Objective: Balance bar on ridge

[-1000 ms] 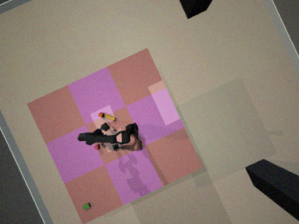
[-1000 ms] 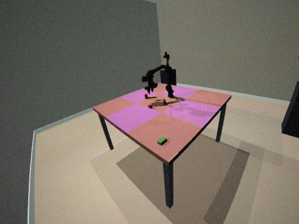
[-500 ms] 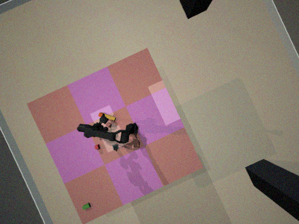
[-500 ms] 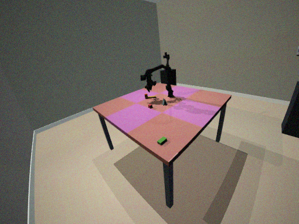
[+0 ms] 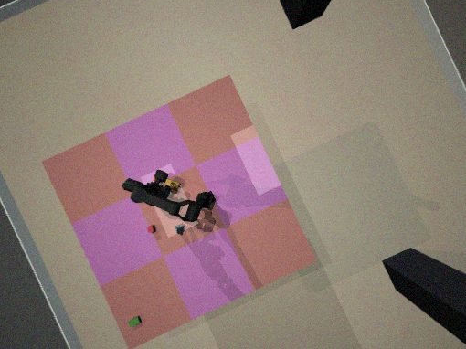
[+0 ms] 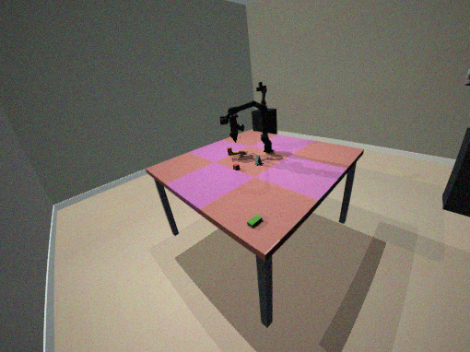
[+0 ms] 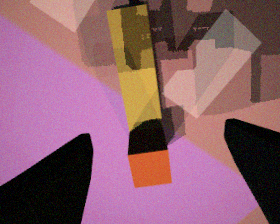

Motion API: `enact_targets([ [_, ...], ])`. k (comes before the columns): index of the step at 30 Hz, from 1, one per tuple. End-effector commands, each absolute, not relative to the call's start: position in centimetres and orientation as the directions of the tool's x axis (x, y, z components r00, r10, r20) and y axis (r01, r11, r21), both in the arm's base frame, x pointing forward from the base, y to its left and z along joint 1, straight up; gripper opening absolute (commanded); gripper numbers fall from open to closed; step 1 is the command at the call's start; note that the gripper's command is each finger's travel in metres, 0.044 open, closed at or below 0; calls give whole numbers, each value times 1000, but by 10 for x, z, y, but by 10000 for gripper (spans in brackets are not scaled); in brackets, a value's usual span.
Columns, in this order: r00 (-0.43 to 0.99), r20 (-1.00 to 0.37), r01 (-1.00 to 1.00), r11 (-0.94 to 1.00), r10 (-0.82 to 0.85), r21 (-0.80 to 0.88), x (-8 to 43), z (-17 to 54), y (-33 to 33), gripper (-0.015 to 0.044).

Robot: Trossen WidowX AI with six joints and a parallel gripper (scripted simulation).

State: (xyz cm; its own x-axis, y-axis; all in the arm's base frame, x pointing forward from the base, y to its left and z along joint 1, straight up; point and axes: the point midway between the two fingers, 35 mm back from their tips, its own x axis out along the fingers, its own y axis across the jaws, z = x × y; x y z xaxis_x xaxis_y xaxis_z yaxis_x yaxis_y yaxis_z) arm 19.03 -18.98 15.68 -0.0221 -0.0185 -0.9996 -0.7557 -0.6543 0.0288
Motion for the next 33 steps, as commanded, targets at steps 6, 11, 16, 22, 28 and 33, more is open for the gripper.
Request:
enact_targets([
  [6, -20, -1000, -723, -691, -9, 21, 185, 153, -198, 315],
  [11, -20, -1000, -723, -691, -10, 21, 187, 124, -200, 315],
  [16, -20, -1000, -723, -691, -9, 21, 187, 89, -200, 315],
  [22, -20, -1000, -723, -691, -9, 21, 185, 73, -198, 315],
  [28, -20, -1000, -723, -691, -9, 21, 185, 67, -199, 315],
  [33, -20, -1000, -723, -691, -9, 21, 186, 59, -199, 315],
])
